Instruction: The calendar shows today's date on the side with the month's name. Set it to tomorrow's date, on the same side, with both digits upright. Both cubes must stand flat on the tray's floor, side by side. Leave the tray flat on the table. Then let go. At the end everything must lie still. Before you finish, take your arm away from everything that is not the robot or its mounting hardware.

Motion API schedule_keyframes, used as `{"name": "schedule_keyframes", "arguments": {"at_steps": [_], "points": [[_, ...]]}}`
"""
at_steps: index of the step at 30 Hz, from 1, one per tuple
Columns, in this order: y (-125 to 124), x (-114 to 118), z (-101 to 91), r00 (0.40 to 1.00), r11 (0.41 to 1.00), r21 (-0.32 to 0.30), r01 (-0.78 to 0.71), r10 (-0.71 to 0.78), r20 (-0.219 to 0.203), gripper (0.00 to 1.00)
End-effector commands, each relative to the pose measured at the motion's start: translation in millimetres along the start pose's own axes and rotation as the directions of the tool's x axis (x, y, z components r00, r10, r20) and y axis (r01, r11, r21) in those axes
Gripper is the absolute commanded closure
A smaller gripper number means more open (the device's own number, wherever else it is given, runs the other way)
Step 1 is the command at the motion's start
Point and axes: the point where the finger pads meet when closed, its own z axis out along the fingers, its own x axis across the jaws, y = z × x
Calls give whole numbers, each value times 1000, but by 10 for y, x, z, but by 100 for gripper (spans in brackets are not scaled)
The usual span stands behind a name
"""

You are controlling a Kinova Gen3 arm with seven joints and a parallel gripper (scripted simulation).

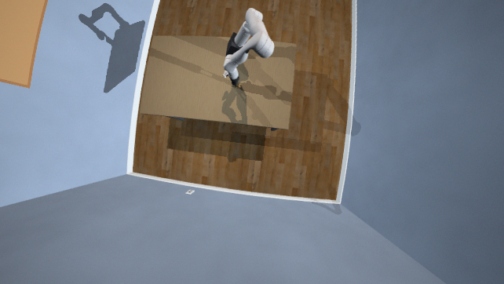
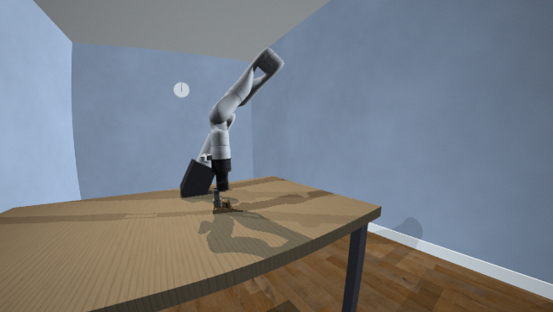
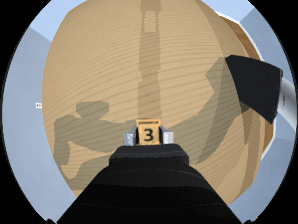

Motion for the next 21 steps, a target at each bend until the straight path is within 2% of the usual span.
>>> {"name": "schedule_keyframes", "arguments": {"at_steps": [1, 21], "points": [[-1, -6, -5, 1000, 1000, 0, 0, 0, 2, 40], [-1, -6, 49, 1000, 1000, 0, 0, 0, 2, 40]]}}
